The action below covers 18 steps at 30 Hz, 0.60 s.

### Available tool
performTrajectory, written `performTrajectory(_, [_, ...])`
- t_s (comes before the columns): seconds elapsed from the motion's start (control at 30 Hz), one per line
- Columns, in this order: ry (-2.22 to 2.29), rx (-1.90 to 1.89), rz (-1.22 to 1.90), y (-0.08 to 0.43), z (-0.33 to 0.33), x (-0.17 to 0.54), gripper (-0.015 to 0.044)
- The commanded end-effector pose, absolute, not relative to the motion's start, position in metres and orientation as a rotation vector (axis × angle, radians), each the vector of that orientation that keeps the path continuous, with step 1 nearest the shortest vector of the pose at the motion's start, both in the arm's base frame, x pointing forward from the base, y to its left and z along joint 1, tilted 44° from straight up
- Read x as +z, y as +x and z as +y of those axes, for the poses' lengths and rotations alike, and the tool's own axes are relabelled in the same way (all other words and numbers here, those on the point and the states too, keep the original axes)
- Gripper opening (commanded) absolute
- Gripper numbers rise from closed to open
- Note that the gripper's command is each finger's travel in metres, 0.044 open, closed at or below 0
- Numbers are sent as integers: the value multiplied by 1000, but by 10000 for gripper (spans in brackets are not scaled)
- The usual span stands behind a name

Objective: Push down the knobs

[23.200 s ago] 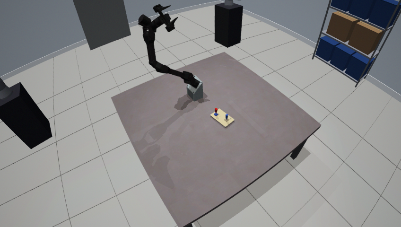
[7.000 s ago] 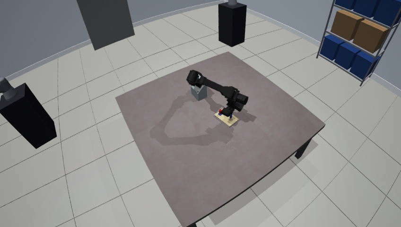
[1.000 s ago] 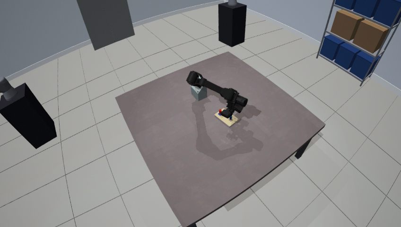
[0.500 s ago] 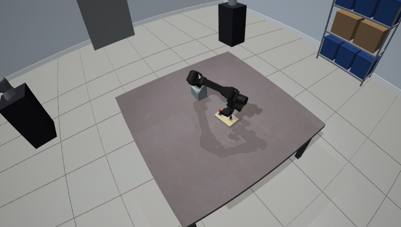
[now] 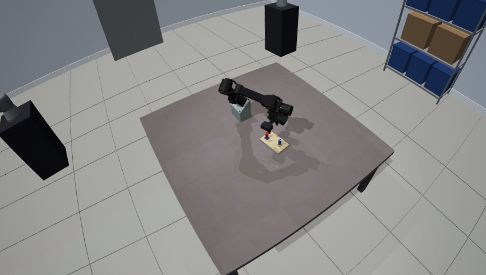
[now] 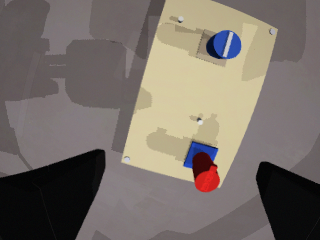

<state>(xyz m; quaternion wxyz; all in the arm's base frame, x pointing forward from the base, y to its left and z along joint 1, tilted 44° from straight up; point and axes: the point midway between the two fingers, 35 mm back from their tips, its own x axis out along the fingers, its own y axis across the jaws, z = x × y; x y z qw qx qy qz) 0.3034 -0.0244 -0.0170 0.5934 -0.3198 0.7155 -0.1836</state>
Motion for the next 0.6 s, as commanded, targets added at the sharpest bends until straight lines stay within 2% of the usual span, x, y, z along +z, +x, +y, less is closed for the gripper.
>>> performTrajectory(0.0, [-737, -425, 1670, 259, -16, -11, 440])
performTrajectory(0.2, [-739, -431, 1672, 193, -15, -5, 440])
performTrajectory(0.57, [-739, -432, 1672, 191, -15, -5, 440])
